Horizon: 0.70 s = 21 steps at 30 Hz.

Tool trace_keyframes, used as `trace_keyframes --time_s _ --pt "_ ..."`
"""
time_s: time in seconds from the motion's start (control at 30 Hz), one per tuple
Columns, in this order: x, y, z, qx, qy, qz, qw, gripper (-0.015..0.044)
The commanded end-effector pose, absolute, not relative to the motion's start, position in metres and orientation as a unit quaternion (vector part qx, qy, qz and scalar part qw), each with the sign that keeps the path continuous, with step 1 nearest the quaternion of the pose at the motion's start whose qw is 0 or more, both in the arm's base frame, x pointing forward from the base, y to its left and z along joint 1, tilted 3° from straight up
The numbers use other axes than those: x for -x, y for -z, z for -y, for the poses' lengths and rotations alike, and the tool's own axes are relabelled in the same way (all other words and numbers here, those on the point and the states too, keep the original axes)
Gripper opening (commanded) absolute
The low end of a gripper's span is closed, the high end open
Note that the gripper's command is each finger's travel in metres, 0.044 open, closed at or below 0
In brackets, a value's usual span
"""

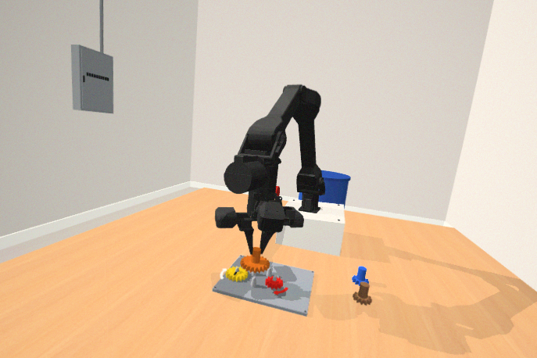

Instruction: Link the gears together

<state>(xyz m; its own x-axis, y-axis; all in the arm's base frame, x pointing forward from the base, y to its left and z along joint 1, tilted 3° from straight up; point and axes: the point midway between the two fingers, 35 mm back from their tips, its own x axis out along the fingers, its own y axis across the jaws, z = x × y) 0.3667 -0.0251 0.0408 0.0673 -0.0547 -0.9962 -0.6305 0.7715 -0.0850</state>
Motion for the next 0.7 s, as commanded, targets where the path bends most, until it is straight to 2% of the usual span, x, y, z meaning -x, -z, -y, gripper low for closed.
trace_keyframes --time_s 0.0,0.67 --pt "-0.367 -0.04 0.024 0.266 -0.217 -0.648 0.68 0.0" --pt "-0.368 -0.014 0.026 0.3 -0.249 -0.636 0.666 0.0"
